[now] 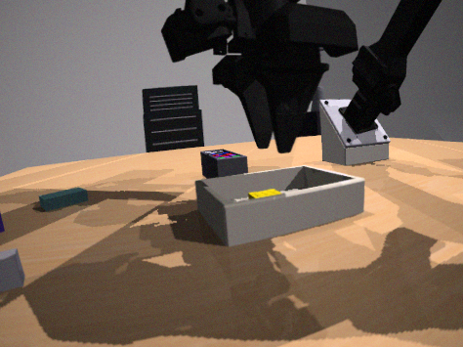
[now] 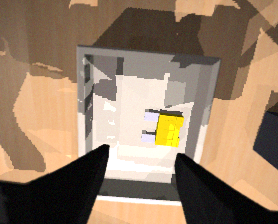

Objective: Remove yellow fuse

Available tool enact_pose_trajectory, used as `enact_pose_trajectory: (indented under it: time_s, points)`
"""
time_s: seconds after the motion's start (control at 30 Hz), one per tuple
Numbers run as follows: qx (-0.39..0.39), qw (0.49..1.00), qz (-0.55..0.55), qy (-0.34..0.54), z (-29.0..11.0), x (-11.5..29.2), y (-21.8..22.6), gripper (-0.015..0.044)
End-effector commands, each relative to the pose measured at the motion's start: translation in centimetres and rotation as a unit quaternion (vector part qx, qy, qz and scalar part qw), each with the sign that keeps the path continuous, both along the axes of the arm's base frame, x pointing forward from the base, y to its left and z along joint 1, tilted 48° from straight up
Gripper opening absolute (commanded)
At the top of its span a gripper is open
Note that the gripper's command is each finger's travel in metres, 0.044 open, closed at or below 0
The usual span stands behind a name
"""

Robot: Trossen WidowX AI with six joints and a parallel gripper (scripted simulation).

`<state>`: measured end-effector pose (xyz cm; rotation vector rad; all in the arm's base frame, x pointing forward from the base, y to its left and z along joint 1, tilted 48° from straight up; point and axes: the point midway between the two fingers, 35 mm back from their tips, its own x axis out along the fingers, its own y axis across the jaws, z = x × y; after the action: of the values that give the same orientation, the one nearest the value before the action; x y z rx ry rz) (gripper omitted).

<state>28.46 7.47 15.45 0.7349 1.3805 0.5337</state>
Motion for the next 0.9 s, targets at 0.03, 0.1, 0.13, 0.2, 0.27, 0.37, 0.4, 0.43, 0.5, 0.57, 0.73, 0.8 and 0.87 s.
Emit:
enact_pose_trajectory:
  time_s: [0.03, 0.1, 0.13, 0.2, 0.27, 0.37, 0.4, 0.43, 0.5, 0.57, 0.73, 0.8, 0.87]
  points:
    - [0.000, 1.000, 0.001, 0.000, 0.2, 0.0, -0.2, 0.0330]
    - [0.000, 1.000, 0.000, 0.001, 1.2, -0.2, -1.4, 0.0330]
    - [0.001, 1.000, 0.000, 0.002, 1.9, -0.4, -2.1, 0.0330]
    - [0.002, 1.000, 0.000, 0.003, 2.5, -0.6, -2.7, 0.0330]
    - [0.002, 1.000, 0.000, 0.003, 2.5, -0.6, -2.7, 0.0330]
    - [0.002, 1.000, 0.000, 0.003, 2.5, -0.6, -2.7, 0.0330]
    - [0.002, 1.000, 0.000, 0.003, 2.5, -0.6, -2.7, 0.0330]
    - [0.002, 1.000, 0.000, 0.003, 2.5, -0.6, -2.7, 0.0330]
    - [0.002, 1.000, 0.000, 0.003, 2.5, -0.6, -2.7, 0.0330]
    - [0.001, 1.000, -0.001, 0.005, 2.3, -0.6, -2.6, 0.0330]
    - [0.001, 1.000, -0.001, 0.005, 2.3, -0.6, -2.6, 0.0330]
    - [0.001, 1.000, -0.001, 0.005, 2.3, -0.6, -2.6, 0.0330]
    - [0.001, 1.000, -0.001, 0.005, 2.3, -0.6, -2.6, 0.0330]
